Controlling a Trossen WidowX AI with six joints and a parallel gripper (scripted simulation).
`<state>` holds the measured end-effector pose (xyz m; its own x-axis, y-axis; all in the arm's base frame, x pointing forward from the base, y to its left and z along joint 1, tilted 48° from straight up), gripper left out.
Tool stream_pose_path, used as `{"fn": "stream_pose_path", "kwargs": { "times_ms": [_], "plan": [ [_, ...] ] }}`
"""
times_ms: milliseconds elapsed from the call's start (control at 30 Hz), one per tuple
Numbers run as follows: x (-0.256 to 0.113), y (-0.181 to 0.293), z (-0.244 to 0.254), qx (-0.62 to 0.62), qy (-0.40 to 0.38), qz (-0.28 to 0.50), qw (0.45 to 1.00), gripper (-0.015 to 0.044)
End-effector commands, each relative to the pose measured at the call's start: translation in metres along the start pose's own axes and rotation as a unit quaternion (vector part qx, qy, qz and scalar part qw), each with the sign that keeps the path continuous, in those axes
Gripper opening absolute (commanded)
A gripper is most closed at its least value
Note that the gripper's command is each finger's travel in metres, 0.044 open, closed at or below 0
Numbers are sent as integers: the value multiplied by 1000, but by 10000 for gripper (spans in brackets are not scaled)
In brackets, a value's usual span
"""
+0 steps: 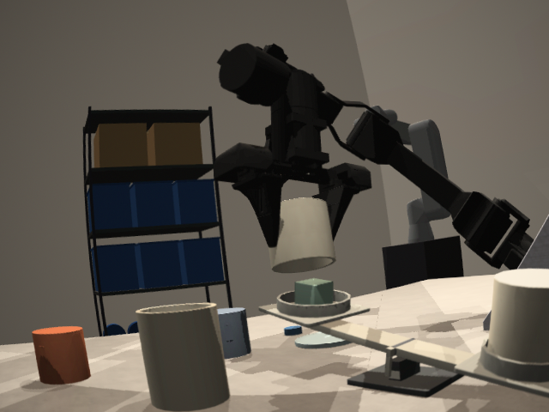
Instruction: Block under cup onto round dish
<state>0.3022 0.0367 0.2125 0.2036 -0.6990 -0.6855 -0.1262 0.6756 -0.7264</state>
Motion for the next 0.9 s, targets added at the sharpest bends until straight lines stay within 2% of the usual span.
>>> {"fn": "stream_pose_path", "kwargs": {
  "times_ms": [0,667,867],
  "plan": [
    [-8,0,0,3,-8,3,1000,0],
    [-34,0,-3,1,-25,8,1000,0],
    [-27,0,-3,-2,-19,5,1000,0]
  ]
}}
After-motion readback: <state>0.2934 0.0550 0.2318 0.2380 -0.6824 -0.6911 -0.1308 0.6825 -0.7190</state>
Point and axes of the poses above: the point midway between the two fingers, 35 mm back from their tips, its own x axis out along the fingers, its own z axis across the jaws, y = z × x, the point moved 3 cm from there along -x, back along the fingers, and after that the axes turned 3 degrees about -x, right-handed, at the moved point
